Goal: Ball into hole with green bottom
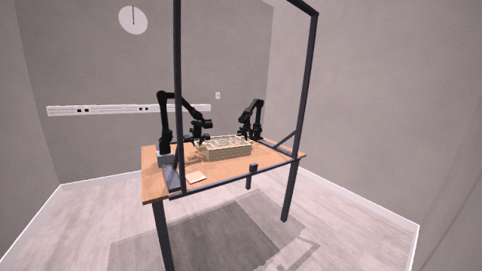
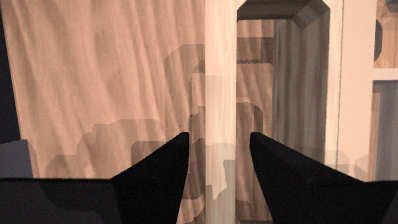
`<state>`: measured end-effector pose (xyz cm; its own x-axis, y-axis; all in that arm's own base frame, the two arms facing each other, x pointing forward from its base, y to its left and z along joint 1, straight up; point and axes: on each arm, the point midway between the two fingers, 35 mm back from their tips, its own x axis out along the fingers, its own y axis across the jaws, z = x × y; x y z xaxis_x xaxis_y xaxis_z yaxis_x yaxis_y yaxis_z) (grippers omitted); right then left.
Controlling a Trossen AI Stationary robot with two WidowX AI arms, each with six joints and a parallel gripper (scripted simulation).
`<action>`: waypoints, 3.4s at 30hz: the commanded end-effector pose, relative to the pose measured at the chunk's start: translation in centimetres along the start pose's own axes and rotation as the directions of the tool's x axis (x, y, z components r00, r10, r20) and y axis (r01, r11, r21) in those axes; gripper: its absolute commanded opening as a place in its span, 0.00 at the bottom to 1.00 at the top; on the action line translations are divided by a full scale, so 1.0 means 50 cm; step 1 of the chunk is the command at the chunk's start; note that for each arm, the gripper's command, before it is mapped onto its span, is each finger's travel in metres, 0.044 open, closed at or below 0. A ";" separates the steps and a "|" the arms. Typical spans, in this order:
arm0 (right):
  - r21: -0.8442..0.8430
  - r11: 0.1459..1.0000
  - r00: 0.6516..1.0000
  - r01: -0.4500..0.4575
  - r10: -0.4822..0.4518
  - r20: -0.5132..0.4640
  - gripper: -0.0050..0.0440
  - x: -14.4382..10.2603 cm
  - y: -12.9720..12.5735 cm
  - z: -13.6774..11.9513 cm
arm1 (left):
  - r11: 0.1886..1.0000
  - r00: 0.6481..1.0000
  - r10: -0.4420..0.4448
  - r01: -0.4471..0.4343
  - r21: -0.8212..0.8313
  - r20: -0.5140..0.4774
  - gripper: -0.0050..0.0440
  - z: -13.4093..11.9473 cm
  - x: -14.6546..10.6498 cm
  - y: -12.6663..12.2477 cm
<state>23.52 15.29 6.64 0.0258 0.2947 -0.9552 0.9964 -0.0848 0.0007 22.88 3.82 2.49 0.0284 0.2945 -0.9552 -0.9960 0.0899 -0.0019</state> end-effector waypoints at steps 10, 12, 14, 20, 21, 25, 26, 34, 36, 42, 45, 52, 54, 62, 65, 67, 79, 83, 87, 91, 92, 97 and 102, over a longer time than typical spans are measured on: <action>0.003 1.000 1.000 0.004 -0.004 0.006 0.45 0.011 -0.002 0.002 | 1.000 1.000 -0.012 0.012 -0.008 -0.003 0.45 0.002 -0.007 -0.004; 0.002 1.000 1.000 0.004 -0.004 0.006 0.45 0.012 -0.002 0.002 | 1.000 1.000 -0.015 0.015 -0.011 -0.003 0.45 0.002 -0.009 -0.005; 0.002 1.000 1.000 0.004 -0.004 0.006 0.45 0.012 -0.002 0.002 | 1.000 1.000 -0.019 0.019 -0.013 -0.003 0.45 0.003 -0.011 -0.006; 0.001 1.000 1.000 0.005 -0.005 0.006 0.45 0.012 -0.003 0.002 | 1.000 1.000 -0.026 0.026 -0.013 -0.002 0.45 0.003 -0.014 -0.009; 0.001 1.000 1.000 0.005 -0.005 0.006 0.45 0.012 -0.003 0.002 | 1.000 1.000 -0.026 0.026 -0.013 -0.002 0.45 0.003 -0.014 -0.009; 0.002 1.000 1.000 0.005 -0.005 0.006 0.45 0.012 -0.003 0.002 | 0.999 1.000 -0.028 0.028 -0.014 -0.002 0.45 0.003 -0.015 -0.011; 0.002 1.000 1.000 0.005 -0.005 0.006 0.45 0.012 -0.003 0.002 | 0.999 1.000 -0.029 0.029 -0.015 -0.002 0.45 0.003 -0.016 -0.011; 0.002 1.000 1.000 0.005 -0.005 0.006 0.45 0.012 -0.003 0.002 | 0.999 1.000 -0.031 0.031 -0.013 -0.002 0.45 0.003 -0.017 -0.013; 0.002 1.000 1.000 0.005 -0.005 0.006 0.45 0.012 -0.003 0.002 | 0.999 1.000 -0.031 0.031 -0.014 -0.002 0.45 0.003 -0.017 -0.013; 0.002 1.000 1.000 0.005 -0.005 0.006 0.45 0.012 -0.003 0.002 | 0.999 1.000 -0.031 0.031 -0.014 -0.002 0.45 0.003 -0.017 -0.013; 0.001 1.000 1.000 0.005 -0.005 0.006 0.45 0.012 -0.003 0.002 | 0.999 0.999 -0.032 0.032 -0.013 -0.002 0.45 0.003 -0.017 -0.013; 0.001 1.000 1.000 0.005 -0.005 0.006 0.45 0.012 -0.003 0.002 | 0.999 0.999 -0.032 0.032 -0.014 -0.002 0.45 0.003 -0.017 -0.014; 0.001 1.000 1.000 0.005 -0.005 0.006 0.45 0.012 -0.003 0.002 | 0.999 0.999 -0.032 0.032 -0.014 -0.002 0.45 0.003 -0.017 -0.014; 0.001 1.000 1.000 0.005 -0.005 0.006 0.45 0.012 -0.003 0.002 | 1.000 1.000 -0.012 0.012 -0.009 -0.001 0.10 0.001 -0.008 -0.003; 0.001 1.000 1.000 0.005 -0.005 0.006 0.45 0.012 -0.003 0.002 | 1.000 1.000 -0.004 0.004 -0.005 -0.001 0.10 0.000 -0.005 0.001; 0.001 1.000 1.000 0.005 -0.005 0.006 0.45 0.012 -0.003 0.002 | 1.000 1.000 -0.003 0.003 -0.005 0.000 0.10 0.000 -0.003 0.002; 0.001 1.000 1.000 0.005 -0.005 0.006 0.45 0.012 -0.003 0.002 | 1.000 1.000 0.006 -0.006 -0.003 0.002 0.10 0.000 0.000 0.004; 0.001 1.000 1.000 0.005 -0.005 0.006 0.10 0.012 -0.003 0.002 | 1.000 1.000 0.008 -0.008 -0.002 0.002 0.09 0.000 0.001 0.005; 0.001 1.000 1.000 0.005 -0.005 0.006 0.10 0.012 -0.003 0.002 | 1.000 1.000 0.009 -0.009 -0.002 0.003 0.03 0.001 0.001 0.005; 0.002 1.000 1.000 0.005 -0.005 0.003 0.10 0.012 -0.002 0.001 | 1.000 1.000 0.009 -0.009 -0.002 0.004 0.00 0.001 0.001 0.005; 0.002 1.000 1.000 0.006 -0.006 0.003 0.10 0.012 -0.003 0.002 | 1.000 1.000 0.009 -0.009 -0.002 0.004 0.00 0.001 0.001 0.005; 0.003 1.000 1.000 0.007 -0.007 0.002 0.10 0.013 -0.003 0.002 | 1.000 1.000 0.010 -0.010 -0.002 0.005 0.00 0.001 0.001 0.005; 0.003 1.000 1.000 0.008 -0.008 0.001 0.09 0.013 -0.003 0.002 | 1.000 1.000 0.011 -0.011 -0.002 0.006 0.00 0.002 0.002 0.006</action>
<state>23.50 15.38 6.28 0.0259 0.2939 -0.9555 0.9963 -0.0854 0.0007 22.79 3.80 2.56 0.0251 0.2943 -0.9554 -0.9960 0.0890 0.0012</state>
